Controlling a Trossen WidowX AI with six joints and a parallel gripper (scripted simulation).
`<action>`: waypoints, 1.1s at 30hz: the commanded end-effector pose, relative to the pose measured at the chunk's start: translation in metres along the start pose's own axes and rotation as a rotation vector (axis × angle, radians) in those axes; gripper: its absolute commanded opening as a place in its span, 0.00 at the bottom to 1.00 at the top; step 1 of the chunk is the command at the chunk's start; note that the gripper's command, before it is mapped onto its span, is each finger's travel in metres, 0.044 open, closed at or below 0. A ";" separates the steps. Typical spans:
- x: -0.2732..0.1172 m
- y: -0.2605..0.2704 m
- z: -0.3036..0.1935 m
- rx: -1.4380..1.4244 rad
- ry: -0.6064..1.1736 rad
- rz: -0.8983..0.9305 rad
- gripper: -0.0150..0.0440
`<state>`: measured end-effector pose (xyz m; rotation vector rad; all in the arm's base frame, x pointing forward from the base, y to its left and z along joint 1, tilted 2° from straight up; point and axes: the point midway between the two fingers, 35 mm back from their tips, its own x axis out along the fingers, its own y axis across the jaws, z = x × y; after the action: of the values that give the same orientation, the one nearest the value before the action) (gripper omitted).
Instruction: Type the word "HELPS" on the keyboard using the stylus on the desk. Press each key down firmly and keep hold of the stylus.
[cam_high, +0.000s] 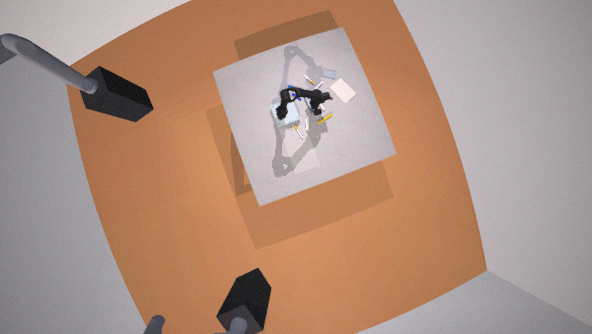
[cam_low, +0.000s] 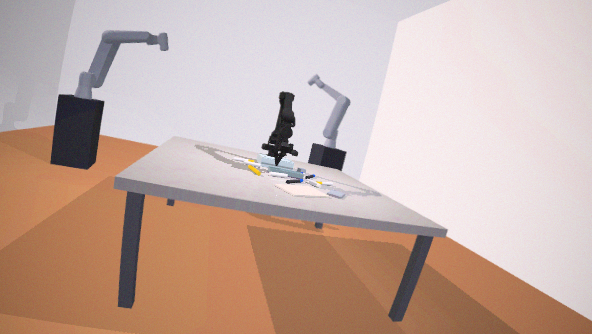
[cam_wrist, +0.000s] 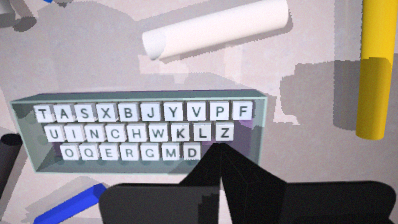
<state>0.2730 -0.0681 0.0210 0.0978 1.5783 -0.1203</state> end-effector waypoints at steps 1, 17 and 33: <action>0.000 -0.001 0.000 -0.012 -0.003 -0.001 0.25; 0.000 0.024 -0.028 -0.012 0.000 0.001 0.25; 0.000 0.095 -0.029 -0.013 0.000 0.009 0.25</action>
<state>0.2546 0.0283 0.0187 0.0867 1.5869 -0.0999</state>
